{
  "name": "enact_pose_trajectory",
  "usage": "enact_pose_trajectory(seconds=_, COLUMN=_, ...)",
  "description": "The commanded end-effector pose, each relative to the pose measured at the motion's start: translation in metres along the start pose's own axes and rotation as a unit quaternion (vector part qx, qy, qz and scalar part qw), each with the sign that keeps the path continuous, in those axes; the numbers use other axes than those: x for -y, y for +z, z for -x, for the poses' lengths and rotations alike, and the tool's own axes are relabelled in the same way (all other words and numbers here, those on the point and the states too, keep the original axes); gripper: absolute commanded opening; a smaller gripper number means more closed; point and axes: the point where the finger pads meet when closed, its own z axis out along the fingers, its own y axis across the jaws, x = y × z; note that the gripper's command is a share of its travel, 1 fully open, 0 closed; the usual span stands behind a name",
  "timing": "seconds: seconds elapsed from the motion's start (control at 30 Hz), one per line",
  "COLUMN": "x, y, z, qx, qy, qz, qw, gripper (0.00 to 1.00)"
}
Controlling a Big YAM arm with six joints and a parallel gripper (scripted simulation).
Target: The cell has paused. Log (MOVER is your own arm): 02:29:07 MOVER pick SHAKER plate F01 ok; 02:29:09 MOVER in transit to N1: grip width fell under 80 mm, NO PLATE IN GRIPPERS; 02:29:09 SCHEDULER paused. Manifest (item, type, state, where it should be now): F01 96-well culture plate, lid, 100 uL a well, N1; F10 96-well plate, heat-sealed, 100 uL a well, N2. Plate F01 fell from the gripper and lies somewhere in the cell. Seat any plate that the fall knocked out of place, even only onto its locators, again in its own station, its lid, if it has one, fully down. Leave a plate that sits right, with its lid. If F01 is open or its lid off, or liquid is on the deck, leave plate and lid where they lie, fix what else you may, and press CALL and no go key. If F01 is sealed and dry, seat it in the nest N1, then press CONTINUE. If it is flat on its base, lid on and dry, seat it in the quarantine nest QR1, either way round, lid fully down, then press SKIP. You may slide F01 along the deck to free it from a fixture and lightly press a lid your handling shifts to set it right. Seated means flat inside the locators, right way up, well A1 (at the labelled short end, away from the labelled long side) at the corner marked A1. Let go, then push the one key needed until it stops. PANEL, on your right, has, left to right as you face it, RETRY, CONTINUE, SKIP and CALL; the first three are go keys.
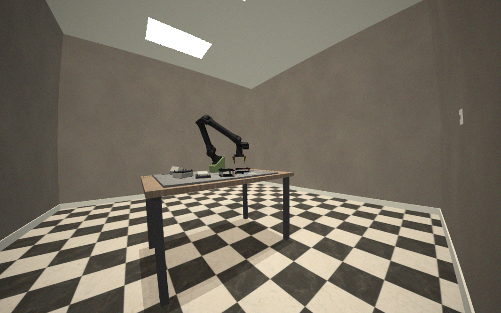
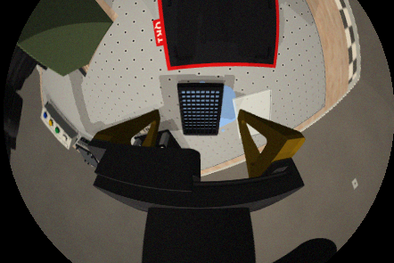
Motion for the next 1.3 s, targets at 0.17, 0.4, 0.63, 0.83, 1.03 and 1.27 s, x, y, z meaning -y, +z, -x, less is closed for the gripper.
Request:
enact_pose_trajectory(seconds=0.17, x=0.000, y=-0.017, z=0.001, qx=-0.008, qy=0.012, qz=-0.016, qw=1.000, gripper=1.00)
enact_pose_trajectory(seconds=0.4, x=-0.016, y=-0.048, z=0.003, qx=-0.006, qy=0.133, qz=-0.024, qw=0.991, gripper=1.00)
enact_pose_trajectory(seconds=0.63, x=-0.038, y=-0.062, z=0.011, qx=-0.003, qy=0.210, qz=-0.017, qw=0.977, gripper=1.00)
enact_pose_trajectory(seconds=0.83, x=-0.054, y=-0.087, z=0.015, qx=-0.001, qy=0.309, qz=-0.021, qw=0.951, gripper=1.00)
enact_pose_trajectory(seconds=1.03, x=-0.066, y=-0.103, z=0.018, qx=0.001, qy=0.372, qz=-0.022, qw=0.928, gripper=1.00)
enact_pose_trajectory(seconds=1.27, x=-0.076, y=-0.142, z=0.018, qx=0.013, qy=0.485, qz=-0.036, qw=0.874, gripper=1.00)
